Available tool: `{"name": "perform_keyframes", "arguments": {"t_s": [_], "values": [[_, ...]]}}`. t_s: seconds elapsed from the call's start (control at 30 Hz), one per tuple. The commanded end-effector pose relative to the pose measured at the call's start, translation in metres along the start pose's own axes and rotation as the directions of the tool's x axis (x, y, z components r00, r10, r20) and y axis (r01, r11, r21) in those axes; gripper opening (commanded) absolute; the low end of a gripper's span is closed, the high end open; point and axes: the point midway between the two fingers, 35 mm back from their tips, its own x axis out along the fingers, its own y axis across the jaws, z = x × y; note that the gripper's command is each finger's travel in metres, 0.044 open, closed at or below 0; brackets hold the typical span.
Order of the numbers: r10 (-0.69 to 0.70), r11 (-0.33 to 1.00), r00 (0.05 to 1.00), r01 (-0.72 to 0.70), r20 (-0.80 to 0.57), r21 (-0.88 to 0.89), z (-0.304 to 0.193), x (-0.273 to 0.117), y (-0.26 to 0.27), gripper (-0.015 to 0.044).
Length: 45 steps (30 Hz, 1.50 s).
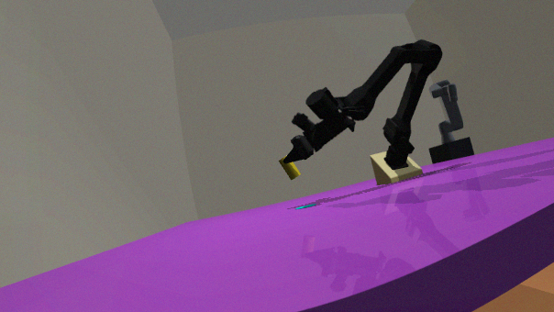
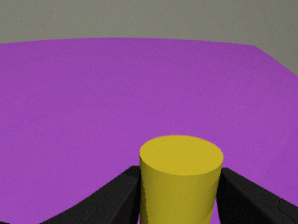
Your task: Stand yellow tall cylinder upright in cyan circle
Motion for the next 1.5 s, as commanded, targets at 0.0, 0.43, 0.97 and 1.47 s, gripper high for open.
{"name": "perform_keyframes", "arguments": {"t_s": [0.0, 0.43, 0.97, 1.47], "values": [[0.012, 1.000, 0.999, -0.012, 0.038, 0.016, 0.003, -0.005, 0.001, 0.0105], [0.040, 0.997, 0.991, -0.048, 0.124, 0.060, 0.004, -0.014, 0.002, 0.0105], [0.076, 0.988, 0.971, -0.105, 0.227, 0.117, 0.005, -0.028, 0.001, 0.0105], [0.095, 0.979, 0.955, -0.140, 0.281, 0.146, 0.005, -0.037, 0.000, 0.0105]]}}
